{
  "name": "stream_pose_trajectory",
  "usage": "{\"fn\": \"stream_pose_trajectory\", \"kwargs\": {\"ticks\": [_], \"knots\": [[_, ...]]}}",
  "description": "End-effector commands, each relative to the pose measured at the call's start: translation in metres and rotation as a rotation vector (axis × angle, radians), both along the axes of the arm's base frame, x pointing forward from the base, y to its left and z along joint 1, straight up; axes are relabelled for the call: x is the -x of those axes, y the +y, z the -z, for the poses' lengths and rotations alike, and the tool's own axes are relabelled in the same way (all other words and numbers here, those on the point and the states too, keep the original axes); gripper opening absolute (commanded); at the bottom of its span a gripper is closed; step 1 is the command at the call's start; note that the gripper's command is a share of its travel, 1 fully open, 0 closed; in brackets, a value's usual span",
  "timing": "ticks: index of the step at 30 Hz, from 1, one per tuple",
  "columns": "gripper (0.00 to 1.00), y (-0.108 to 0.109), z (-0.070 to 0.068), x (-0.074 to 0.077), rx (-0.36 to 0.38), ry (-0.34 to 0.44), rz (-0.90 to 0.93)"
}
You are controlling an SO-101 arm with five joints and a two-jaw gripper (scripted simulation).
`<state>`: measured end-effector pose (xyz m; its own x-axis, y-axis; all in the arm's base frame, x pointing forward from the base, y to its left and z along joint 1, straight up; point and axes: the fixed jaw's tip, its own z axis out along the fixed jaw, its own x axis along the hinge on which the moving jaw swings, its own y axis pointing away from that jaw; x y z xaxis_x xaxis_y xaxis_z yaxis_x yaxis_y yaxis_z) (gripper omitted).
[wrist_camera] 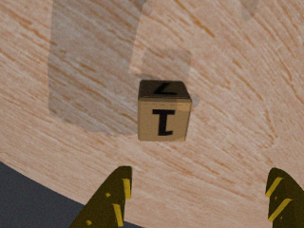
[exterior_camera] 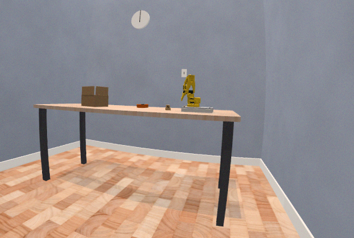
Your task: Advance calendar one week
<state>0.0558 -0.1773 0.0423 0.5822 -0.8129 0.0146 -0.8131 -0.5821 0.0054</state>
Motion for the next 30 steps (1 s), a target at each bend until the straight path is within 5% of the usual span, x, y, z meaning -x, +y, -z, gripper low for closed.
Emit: {"fn": "stream_pose_trajectory", "kwargs": {"ticks": [1, 18, 30], "knots": [[0.36, -0.004, -0.010, 0.000, 0.052, -0.020, -0.003], [0.35, -0.017, -0.077, -0.005, 0.426, -0.151, -0.004], [0.35, -0.017, -0.084, -0.005, 0.466, -0.166, -0.003]]}}
